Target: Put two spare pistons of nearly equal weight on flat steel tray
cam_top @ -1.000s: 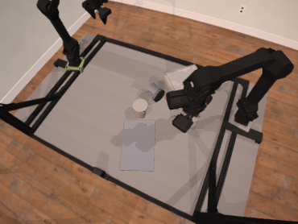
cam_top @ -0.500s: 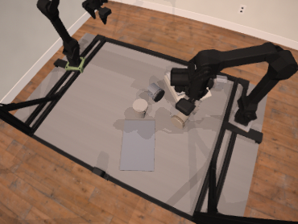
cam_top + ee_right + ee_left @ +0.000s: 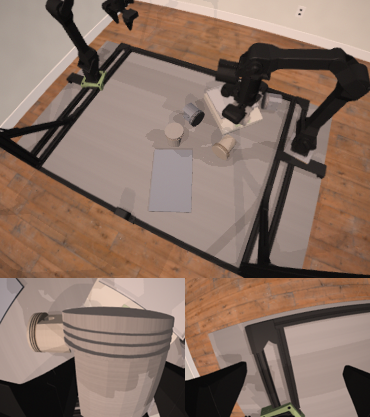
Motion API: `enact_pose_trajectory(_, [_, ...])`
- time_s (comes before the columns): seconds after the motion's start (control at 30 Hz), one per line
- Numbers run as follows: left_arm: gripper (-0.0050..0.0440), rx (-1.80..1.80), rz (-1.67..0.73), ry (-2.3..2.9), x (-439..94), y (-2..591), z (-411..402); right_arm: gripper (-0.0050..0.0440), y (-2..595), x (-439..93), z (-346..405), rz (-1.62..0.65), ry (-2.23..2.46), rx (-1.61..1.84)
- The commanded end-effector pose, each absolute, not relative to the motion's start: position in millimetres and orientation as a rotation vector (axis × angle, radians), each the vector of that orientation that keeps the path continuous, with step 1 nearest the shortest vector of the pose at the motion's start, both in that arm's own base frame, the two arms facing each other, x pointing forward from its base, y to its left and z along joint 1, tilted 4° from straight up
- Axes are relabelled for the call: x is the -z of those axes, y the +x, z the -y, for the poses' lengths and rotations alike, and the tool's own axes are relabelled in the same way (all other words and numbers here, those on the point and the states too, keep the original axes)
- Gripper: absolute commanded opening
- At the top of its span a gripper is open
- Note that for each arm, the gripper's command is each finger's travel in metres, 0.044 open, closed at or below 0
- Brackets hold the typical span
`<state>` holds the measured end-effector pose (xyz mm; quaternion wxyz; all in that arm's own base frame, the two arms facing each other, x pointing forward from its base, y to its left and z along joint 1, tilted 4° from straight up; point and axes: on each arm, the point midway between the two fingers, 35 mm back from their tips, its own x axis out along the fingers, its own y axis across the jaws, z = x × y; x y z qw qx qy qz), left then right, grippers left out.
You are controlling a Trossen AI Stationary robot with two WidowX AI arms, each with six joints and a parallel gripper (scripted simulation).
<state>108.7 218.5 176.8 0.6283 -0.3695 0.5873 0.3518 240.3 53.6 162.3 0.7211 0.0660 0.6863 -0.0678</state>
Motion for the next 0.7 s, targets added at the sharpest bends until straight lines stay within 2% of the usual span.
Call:
enact_pose_trajectory(0.0, [0.044,-0.803,-1.346,-0.848,-177,109,-218,0.0158,248,-172,-34,-1.496,0.155,0.142])
enact_pose_trajectory(0.67, [0.044,-0.803,-1.346,-0.848,-177,109,-218,0.0158,273,-189,50,-1.496,0.155,0.142])
